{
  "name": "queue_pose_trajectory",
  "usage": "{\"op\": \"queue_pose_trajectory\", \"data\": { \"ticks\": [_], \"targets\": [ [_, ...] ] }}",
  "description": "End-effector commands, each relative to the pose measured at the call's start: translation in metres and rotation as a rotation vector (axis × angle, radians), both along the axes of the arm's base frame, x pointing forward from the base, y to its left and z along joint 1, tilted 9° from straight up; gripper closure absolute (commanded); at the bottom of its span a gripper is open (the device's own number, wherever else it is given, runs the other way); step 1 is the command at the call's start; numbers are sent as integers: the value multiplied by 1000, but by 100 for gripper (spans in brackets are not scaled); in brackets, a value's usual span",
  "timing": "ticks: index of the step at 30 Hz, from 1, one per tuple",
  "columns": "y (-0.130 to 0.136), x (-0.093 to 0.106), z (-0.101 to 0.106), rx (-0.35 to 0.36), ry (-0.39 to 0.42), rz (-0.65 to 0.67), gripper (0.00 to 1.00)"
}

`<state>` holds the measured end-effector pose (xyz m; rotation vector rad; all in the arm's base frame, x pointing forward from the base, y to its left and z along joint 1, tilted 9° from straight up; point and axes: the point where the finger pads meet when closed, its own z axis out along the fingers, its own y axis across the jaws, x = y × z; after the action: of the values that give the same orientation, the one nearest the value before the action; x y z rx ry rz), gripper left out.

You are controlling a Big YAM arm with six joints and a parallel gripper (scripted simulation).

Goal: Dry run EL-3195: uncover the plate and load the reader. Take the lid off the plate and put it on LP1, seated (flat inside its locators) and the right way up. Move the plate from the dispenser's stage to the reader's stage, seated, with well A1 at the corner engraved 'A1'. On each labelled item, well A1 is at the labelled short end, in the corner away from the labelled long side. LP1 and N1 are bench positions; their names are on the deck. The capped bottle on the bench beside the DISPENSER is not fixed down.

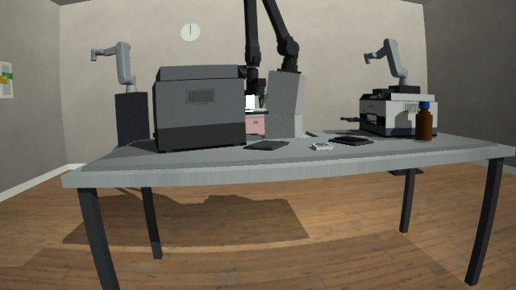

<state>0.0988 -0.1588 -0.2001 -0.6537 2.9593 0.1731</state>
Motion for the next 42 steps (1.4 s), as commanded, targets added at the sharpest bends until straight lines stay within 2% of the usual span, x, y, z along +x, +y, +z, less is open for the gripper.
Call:
{"op": "queue_pose_trajectory", "data": {
  "ticks": [1, 42],
  "targets": [
    [-1, 3, -5, -4, -3, -1, 14],
    [-8, 7, -11, -17, -10, 0, 14]
  ]
}}
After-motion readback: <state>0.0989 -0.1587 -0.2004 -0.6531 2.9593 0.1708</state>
